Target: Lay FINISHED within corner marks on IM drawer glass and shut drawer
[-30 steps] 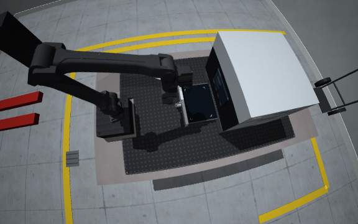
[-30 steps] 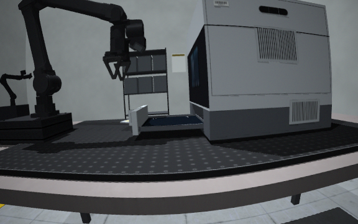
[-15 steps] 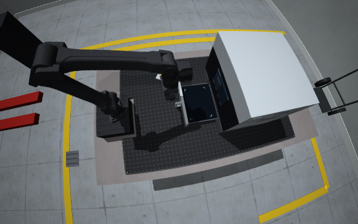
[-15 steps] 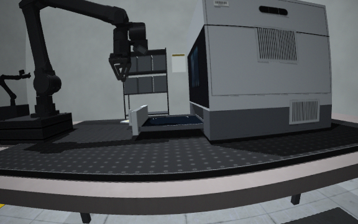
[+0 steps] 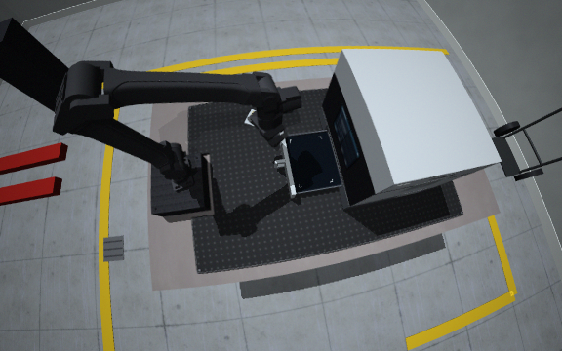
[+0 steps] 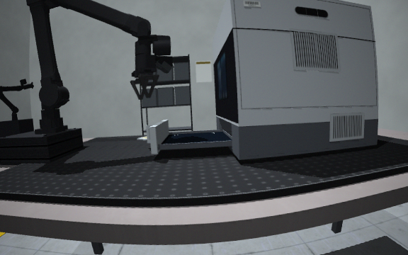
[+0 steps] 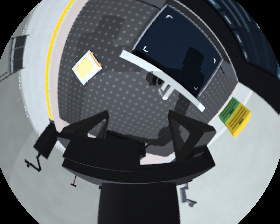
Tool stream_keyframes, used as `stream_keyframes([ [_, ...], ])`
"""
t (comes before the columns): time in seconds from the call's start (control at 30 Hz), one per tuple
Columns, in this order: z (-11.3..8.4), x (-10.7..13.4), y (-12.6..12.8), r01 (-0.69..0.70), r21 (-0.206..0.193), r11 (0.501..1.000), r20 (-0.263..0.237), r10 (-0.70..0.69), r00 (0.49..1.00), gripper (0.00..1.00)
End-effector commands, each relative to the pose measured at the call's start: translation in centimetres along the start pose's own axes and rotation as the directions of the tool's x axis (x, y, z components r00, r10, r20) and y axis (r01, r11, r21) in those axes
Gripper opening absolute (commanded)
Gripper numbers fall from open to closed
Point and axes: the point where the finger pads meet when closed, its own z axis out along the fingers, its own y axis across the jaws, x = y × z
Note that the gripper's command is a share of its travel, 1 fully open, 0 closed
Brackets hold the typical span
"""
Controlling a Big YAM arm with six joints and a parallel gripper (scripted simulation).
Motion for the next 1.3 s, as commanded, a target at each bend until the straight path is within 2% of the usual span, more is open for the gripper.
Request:
stream_keyframes([
  [0.0, -1.3, -3.0, -0.3, 0.177, 0.026, 0.984, 0.054, -0.178, 0.983, 1.0],
  [0.2, -0.2, -4.3, 1.5, 0.368, 0.033, 0.929, 0.048, -0.37, 0.928, 1.0],
  [0.3, 0.2, -4.4, 2.0, 0.399, 0.031, 0.916, 0.043, -0.4, 0.915, 1.0],
  [0.53, 1.5, -5.3, 4.0, 0.601, 0.034, 0.799, 0.033, -0.601, 0.798, 1.0],
  [0.77, 2.3, -6.7, 6.0, 0.768, 0.045, 0.638, 0.031, -0.77, 0.638, 1.0],
  [0.83, 2.3, -6.7, 6.0, 0.768, 0.045, 0.638, 0.031, -0.77, 0.638, 1.0],
  [0.87, 2.9, -6.4, 6.5, 0.79, 0.035, 0.612, 0.023, -0.791, 0.612, 1.0],
  [1.0, 3.2, -7.4, 7.7, 0.864, 0.047, 0.502, 0.024, -0.865, 0.501, 1.0],
  [1.27, 4.6, -7.9, 9.9, 0.966, 0.043, 0.256, 0.012, -0.967, 0.256, 1.0],
])
